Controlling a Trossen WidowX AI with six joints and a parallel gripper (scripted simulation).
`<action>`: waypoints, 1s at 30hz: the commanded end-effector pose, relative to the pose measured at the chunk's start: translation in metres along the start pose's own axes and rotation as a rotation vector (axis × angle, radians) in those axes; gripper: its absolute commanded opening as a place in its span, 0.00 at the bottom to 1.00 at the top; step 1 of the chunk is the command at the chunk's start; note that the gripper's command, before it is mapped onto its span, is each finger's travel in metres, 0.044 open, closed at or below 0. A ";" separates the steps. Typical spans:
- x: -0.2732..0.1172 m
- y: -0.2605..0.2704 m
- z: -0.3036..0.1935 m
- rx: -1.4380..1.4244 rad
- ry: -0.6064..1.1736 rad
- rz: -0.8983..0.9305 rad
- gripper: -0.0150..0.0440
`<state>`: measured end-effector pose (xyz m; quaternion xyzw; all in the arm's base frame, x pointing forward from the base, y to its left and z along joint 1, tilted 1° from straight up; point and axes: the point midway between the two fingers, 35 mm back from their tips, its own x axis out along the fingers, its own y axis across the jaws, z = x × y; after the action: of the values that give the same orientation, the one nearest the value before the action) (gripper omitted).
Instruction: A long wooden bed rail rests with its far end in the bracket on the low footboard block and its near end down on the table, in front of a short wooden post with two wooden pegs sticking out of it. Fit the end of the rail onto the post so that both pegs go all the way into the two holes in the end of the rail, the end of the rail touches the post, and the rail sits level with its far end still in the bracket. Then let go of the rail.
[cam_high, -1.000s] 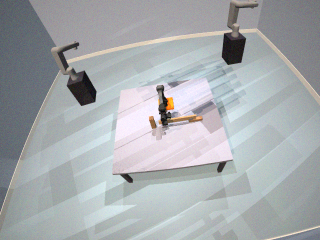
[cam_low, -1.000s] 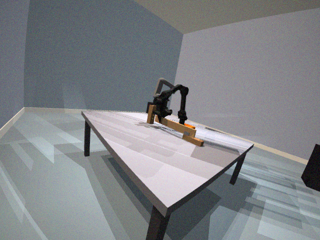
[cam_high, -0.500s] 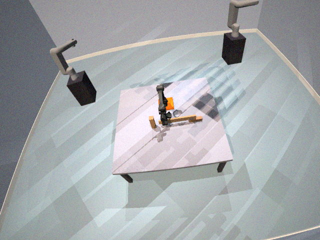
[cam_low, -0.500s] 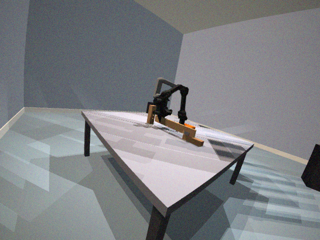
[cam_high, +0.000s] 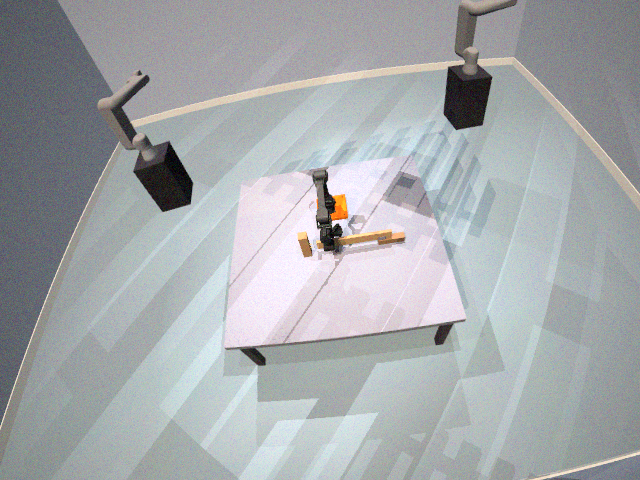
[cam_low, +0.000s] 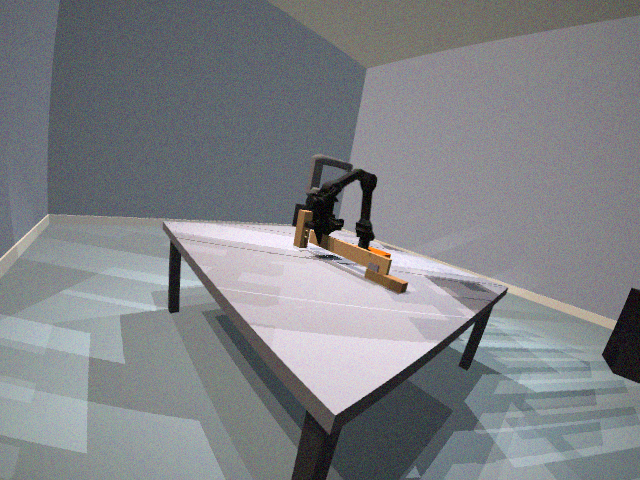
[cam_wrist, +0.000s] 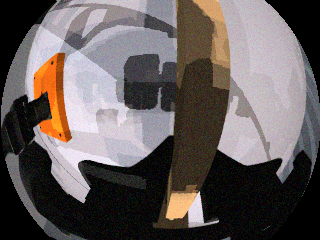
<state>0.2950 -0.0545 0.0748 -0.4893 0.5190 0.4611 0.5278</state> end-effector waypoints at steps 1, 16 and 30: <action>-0.001 -0.001 -0.002 -0.002 0.004 -0.003 0.25; -0.002 -0.001 -0.007 -0.002 0.004 -0.003 0.25; -0.002 -0.001 -0.011 -0.002 0.005 -0.003 0.25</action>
<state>0.2946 -0.0637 0.0761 -0.4899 0.5193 0.4608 0.5272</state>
